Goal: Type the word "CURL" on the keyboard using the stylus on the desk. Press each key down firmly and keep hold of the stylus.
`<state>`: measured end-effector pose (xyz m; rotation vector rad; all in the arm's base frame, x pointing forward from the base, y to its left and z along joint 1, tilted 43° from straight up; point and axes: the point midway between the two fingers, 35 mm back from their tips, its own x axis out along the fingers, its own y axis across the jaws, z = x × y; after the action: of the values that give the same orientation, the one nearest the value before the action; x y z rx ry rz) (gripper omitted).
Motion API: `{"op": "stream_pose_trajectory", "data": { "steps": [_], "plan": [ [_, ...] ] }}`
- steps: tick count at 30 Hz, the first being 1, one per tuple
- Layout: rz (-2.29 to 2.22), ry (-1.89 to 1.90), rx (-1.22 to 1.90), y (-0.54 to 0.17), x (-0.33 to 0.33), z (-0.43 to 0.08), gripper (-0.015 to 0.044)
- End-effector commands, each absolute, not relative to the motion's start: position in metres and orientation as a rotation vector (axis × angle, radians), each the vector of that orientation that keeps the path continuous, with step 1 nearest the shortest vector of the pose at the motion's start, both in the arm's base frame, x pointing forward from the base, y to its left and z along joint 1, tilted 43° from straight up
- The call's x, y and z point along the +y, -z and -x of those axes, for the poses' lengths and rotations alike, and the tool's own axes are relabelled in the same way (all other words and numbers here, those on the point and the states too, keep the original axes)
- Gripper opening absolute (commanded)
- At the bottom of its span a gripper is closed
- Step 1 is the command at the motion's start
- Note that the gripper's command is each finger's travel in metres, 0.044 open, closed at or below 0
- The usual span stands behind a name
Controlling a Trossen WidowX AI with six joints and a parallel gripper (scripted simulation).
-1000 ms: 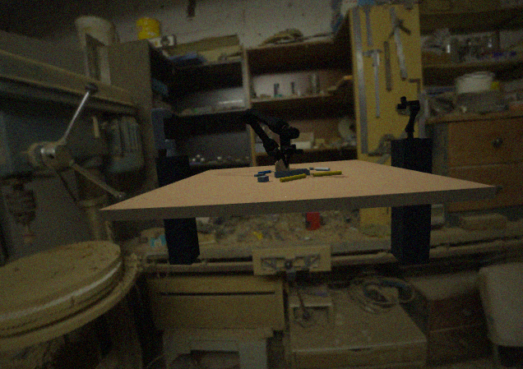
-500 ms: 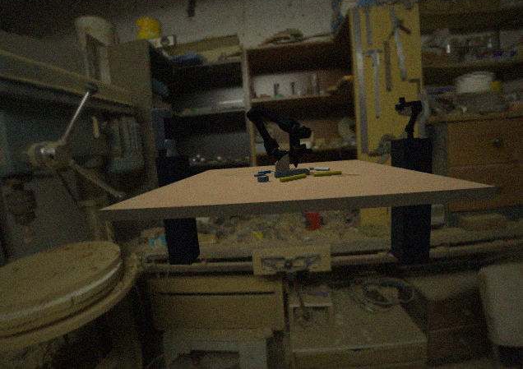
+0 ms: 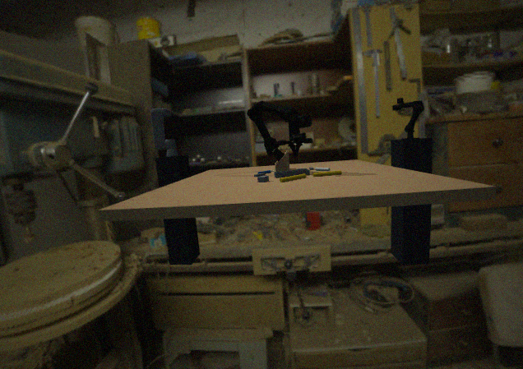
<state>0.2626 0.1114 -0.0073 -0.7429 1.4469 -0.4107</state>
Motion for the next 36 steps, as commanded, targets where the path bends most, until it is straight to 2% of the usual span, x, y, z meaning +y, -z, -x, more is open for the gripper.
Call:
{"op": "stream_pose_trajectory", "data": {
  "steps": [1,5,9,13,24,30,36],
  "plan": [
    [0.741,0.412,1.449,0.008,0.111,-0.262,0.0],
    [0.743,0.414,1.449,0.008,0.111,-0.262,0.0],
    [0.742,0.414,1.45,0.008,0.111,-0.262,0.0105],
    [0.742,0.414,1.45,0.008,0.111,-0.262,0.0],
    [0.742,0.414,1.45,0.008,0.111,-0.262,0.0],
    [0.855,0.278,1.55,-0.006,0.089,-0.261,0.015],
    [1.094,-0.12,1.733,-0.037,0.04,-0.249,0.015]
  ]
}}
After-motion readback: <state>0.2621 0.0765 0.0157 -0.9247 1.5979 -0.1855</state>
